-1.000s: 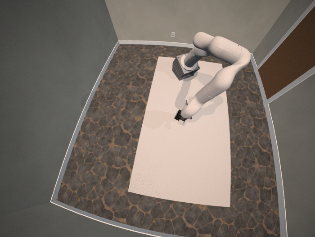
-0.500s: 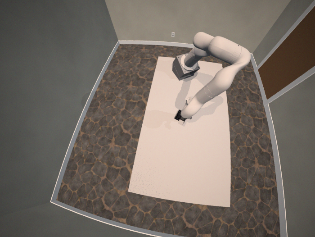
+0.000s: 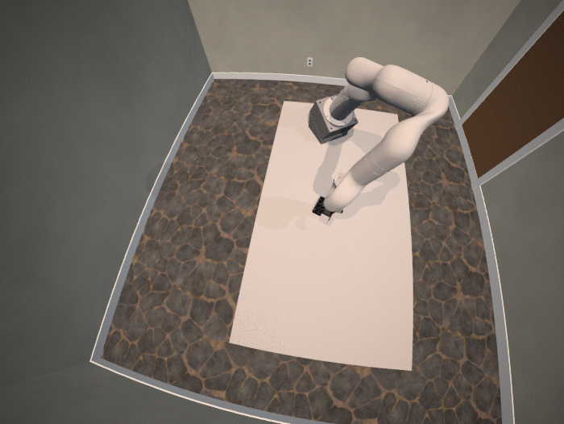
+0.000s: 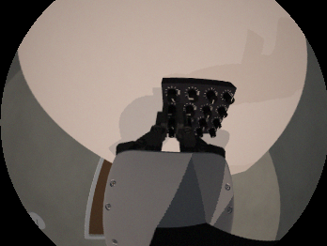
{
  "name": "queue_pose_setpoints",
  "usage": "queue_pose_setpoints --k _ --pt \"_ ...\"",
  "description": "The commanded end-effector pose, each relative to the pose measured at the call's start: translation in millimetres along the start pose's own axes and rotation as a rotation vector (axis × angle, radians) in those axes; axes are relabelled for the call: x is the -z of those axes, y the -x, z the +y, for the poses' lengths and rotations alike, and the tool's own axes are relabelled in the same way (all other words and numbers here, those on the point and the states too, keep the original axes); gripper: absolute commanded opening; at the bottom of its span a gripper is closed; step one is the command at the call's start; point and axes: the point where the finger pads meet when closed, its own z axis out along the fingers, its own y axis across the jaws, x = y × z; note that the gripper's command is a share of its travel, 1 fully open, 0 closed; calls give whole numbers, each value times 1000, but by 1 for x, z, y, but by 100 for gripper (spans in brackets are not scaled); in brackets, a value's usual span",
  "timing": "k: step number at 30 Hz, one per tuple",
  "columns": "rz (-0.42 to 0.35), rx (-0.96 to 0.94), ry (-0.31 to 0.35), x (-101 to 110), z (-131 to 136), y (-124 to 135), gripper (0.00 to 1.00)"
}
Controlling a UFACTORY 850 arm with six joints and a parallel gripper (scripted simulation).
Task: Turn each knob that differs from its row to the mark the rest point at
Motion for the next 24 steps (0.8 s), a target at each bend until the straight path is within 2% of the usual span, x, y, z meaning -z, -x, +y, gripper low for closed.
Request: queue_pose_setpoints --k 1,24 --pt "1 0 -1 0 0 -1 8" --pt "1 16 -1 0 0 -1 8"
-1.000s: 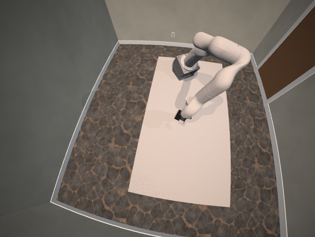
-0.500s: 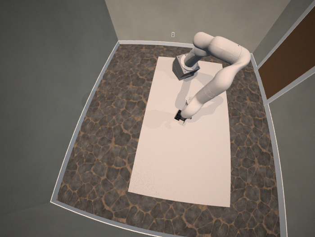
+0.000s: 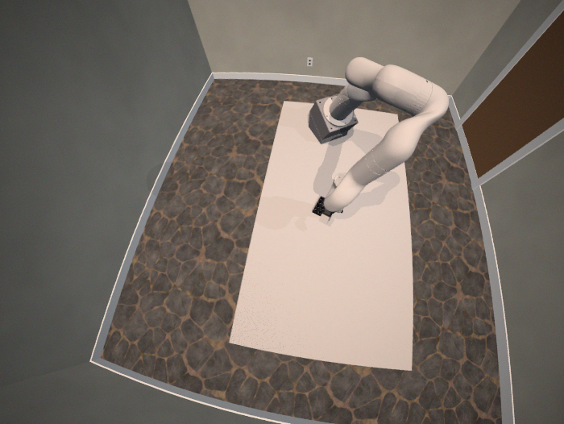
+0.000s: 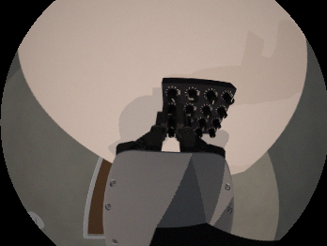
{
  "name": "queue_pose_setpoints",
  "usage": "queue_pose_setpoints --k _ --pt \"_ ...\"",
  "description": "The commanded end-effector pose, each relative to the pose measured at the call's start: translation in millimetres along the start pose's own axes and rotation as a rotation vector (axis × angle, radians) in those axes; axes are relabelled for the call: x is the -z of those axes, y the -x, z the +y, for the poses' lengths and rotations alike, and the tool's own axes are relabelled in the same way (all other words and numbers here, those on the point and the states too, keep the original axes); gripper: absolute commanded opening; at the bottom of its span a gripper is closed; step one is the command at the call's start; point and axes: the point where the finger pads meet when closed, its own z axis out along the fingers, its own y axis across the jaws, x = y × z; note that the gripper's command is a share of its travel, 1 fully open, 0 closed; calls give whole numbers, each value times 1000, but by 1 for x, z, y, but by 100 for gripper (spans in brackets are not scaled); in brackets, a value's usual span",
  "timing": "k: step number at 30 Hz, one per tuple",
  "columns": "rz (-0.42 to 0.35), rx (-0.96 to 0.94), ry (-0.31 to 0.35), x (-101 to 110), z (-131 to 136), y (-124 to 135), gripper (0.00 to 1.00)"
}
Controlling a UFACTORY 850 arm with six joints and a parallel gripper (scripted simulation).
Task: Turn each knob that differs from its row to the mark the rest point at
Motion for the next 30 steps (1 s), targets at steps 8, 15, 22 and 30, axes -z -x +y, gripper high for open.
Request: queue_pose_setpoints --k 8,15,22,30 --pt "2 46 -1 0 0 -1 8" --pt "2 121 0 0 0 -1 8" --pt "2 196 0 0 0 -1 8" --pt "2 350 0 0 0 -1 8"
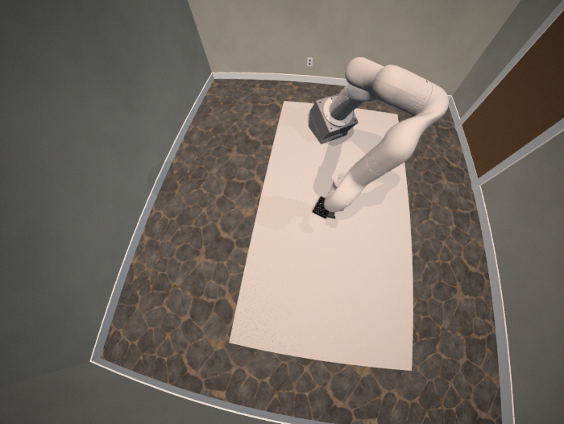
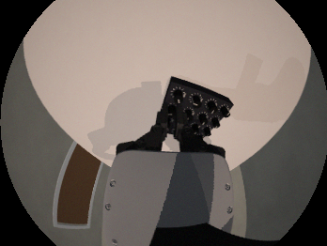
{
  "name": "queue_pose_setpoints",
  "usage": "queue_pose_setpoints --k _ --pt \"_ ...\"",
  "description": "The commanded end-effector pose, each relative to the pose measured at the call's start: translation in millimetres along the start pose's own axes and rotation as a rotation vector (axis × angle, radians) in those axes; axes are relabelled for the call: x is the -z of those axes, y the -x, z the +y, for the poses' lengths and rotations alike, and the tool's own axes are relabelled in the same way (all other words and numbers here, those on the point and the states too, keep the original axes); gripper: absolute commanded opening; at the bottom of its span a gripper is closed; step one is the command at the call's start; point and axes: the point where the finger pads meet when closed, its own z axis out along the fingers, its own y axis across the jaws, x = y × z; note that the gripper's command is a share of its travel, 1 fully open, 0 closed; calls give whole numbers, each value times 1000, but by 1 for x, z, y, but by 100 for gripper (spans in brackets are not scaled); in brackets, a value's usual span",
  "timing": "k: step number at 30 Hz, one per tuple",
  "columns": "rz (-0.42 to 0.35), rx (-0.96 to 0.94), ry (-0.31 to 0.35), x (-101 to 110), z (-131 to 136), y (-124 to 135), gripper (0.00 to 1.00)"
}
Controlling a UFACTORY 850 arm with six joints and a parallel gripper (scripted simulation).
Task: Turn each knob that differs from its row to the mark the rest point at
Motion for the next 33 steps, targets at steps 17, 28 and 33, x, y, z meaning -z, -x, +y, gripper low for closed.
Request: queue_pose_setpoints --k 17,28,33 --pt "7 427 2 0 0 -1 8" --pt "7 669 3 0 0 -1 8" --pt "7 799 4 0 0 -1 8"
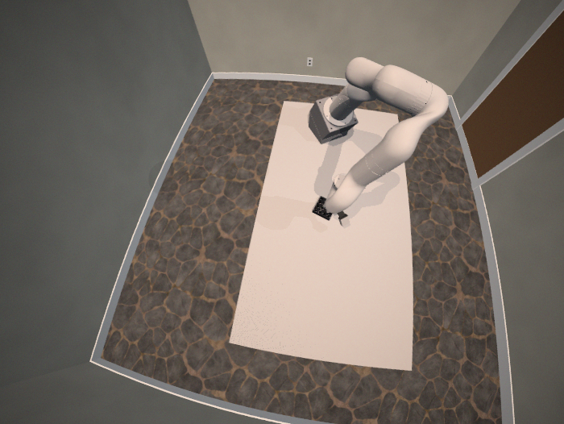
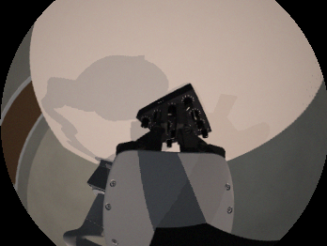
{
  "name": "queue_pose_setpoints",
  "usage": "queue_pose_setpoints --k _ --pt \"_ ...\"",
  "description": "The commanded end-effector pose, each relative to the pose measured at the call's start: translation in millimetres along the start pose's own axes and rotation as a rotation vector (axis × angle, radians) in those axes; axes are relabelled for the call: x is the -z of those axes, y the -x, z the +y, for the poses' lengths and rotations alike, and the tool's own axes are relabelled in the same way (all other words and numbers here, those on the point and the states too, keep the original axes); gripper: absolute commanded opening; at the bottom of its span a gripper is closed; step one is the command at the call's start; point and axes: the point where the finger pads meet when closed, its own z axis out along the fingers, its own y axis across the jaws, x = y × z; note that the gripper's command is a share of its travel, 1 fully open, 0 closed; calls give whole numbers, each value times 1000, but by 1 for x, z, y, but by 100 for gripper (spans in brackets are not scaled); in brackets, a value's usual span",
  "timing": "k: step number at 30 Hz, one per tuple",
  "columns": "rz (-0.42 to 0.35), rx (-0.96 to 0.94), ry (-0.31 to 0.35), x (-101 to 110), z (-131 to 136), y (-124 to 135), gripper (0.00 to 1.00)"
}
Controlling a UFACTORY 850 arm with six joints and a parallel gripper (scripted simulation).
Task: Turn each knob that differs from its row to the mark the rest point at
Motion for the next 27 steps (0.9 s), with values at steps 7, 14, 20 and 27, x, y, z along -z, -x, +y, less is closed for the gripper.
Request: queue_pose_setpoints --k 7,14,20,27 --pt "11 196 14 0 0 -1 8" --pt "10 346 15 0 0 -1 8" --pt "10 450 15 0 0 -1 8" --pt "9 518 16 0 0 -1 8"
